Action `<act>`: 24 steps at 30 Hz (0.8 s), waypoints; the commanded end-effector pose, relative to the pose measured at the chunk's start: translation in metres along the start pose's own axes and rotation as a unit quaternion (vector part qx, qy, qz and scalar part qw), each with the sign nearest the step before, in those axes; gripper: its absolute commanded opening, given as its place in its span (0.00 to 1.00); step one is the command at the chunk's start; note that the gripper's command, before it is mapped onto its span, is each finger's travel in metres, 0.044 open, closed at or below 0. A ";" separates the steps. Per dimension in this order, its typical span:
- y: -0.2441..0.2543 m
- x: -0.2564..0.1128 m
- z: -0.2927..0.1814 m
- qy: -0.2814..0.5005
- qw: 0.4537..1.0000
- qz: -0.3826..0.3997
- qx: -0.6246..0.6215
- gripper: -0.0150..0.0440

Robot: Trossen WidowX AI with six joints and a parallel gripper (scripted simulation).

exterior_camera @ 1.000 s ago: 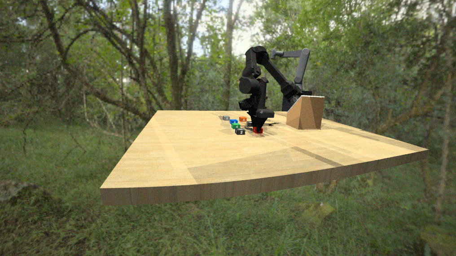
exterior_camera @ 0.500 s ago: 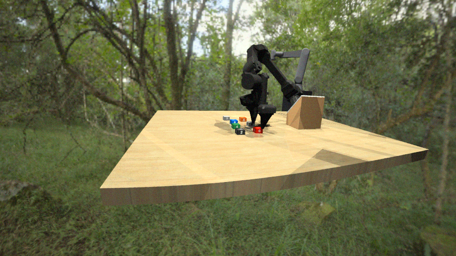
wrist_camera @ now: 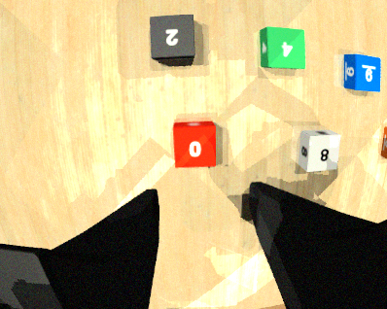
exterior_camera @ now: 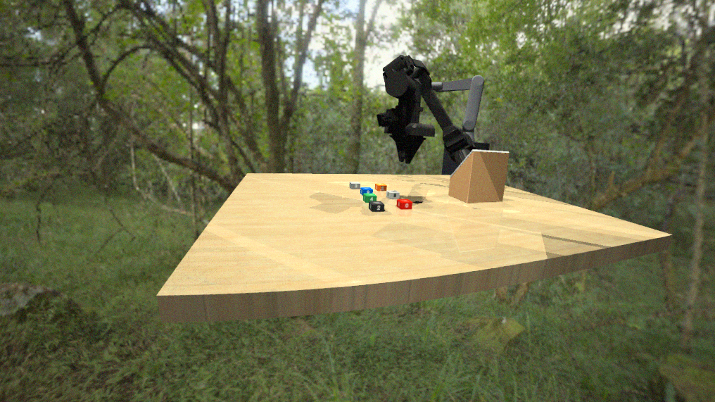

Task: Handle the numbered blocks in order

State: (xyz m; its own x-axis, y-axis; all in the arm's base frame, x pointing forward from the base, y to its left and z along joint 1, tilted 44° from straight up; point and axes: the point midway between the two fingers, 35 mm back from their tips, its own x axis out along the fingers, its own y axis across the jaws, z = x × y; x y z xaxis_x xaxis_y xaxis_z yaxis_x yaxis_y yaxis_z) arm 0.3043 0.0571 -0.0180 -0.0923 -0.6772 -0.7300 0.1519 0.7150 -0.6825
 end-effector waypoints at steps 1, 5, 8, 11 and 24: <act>-0.002 -0.004 -0.001 0.007 1.000 -0.001 0.005 0.46; -0.002 -0.004 -0.001 0.007 1.000 -0.001 0.005 0.46; -0.002 -0.004 0.001 0.007 1.000 -0.001 0.005 0.46; 0.001 -0.005 0.025 0.007 1.000 -0.001 0.006 0.46; 0.004 0.038 0.070 0.005 1.000 -0.001 0.007 0.64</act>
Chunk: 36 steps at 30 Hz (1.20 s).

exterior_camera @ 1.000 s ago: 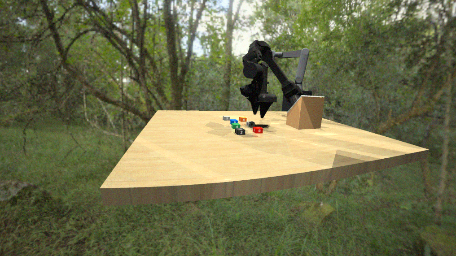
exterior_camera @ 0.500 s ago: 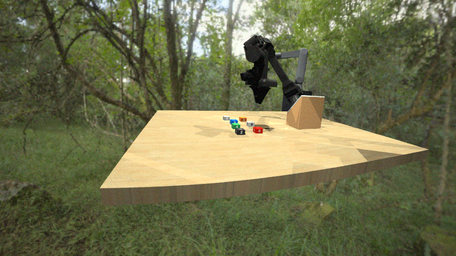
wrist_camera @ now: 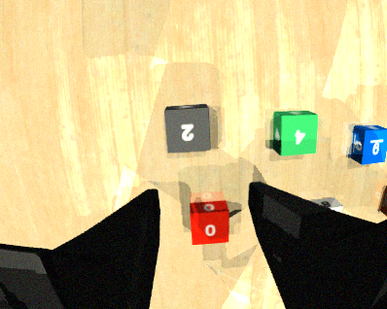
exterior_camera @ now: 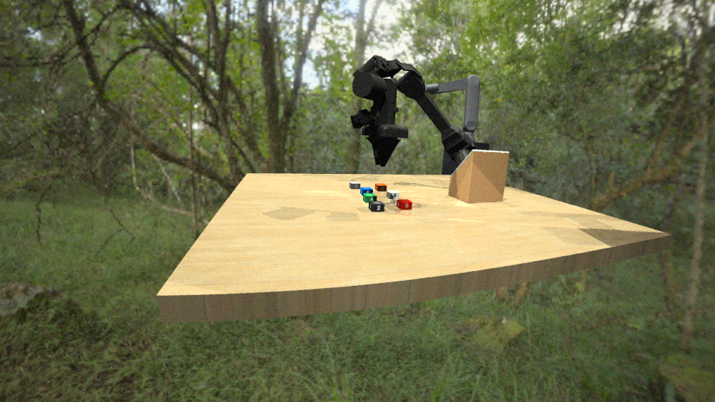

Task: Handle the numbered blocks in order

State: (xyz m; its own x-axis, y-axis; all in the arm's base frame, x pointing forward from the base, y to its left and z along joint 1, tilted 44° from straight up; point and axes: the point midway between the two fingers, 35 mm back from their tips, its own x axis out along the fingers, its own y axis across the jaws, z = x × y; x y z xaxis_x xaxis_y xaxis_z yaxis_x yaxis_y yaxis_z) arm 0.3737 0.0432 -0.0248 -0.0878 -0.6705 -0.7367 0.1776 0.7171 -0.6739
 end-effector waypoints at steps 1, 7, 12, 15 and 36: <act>-0.002 0.047 -0.001 0.007 1.000 -0.007 -0.006 0.68; -0.004 0.070 -0.003 0.007 1.000 -0.008 -0.005 0.93; -0.004 0.071 -0.003 0.007 1.000 -0.008 -0.005 0.93; -0.004 0.075 -0.003 0.007 1.000 -0.008 -0.005 0.93; -0.005 0.106 -0.004 0.007 1.000 -0.009 -0.005 0.93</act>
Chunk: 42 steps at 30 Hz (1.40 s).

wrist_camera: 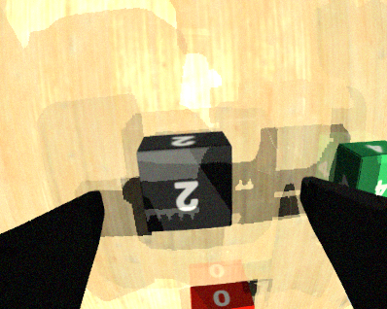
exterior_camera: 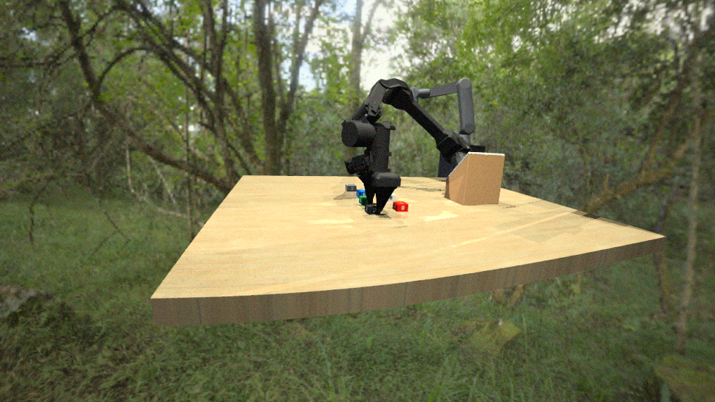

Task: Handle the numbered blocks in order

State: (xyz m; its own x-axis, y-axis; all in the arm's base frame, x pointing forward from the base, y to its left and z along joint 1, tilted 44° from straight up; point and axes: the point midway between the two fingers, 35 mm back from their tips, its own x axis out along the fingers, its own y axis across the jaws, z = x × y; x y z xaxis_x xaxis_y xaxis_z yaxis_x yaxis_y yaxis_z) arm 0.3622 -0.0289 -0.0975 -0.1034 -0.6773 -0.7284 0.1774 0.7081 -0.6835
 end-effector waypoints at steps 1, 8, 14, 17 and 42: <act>0.000 0.003 -0.002 0.000 1.000 -0.002 -0.006 0.89; 0.000 0.003 -0.002 0.000 1.000 -0.002 -0.006 0.58; 0.000 0.003 -0.002 0.000 1.000 -0.002 -0.006 0.46; 0.000 0.003 -0.002 0.000 1.000 -0.002 -0.006 0.46; 0.000 0.003 -0.002 0.000 1.000 -0.002 -0.006 0.46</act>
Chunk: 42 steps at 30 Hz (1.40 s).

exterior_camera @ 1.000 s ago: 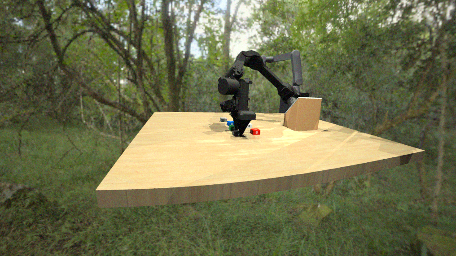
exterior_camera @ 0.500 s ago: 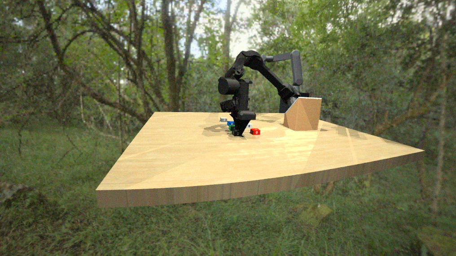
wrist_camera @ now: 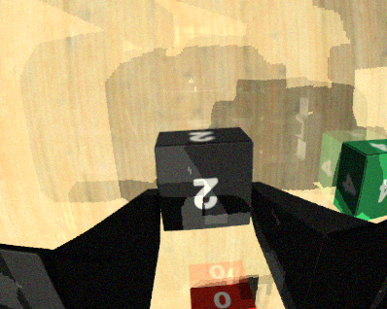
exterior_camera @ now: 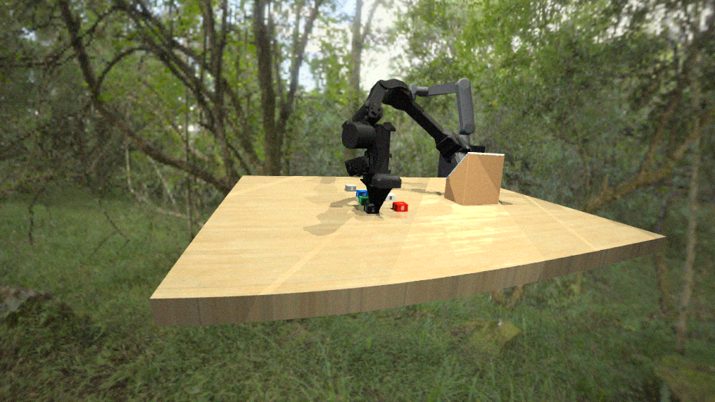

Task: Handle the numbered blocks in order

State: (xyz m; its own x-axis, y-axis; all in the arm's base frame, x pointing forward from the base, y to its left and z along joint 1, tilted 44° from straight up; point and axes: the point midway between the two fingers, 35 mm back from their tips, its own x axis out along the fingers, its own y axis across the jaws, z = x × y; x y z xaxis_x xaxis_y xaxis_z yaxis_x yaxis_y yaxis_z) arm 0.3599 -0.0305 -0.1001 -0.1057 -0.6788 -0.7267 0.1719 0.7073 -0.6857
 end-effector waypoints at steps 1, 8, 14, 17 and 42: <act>0.000 0.000 0.000 -0.001 1.000 -0.001 -0.003 0.46; 0.000 0.000 0.000 -0.001 1.000 -0.001 -0.003 0.46; 0.000 0.000 0.000 -0.001 1.000 -0.001 -0.003 0.46; 0.000 -0.001 0.000 -0.001 1.000 -0.001 -0.003 0.46; 0.000 -0.010 0.000 -0.001 1.000 -0.001 -0.003 0.46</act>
State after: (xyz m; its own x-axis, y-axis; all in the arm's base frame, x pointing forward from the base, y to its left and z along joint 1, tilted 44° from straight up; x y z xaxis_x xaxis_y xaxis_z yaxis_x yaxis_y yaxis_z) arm 0.3607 -0.0219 -0.0904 -0.1056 -0.6826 -0.7231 0.1592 0.7062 -0.6899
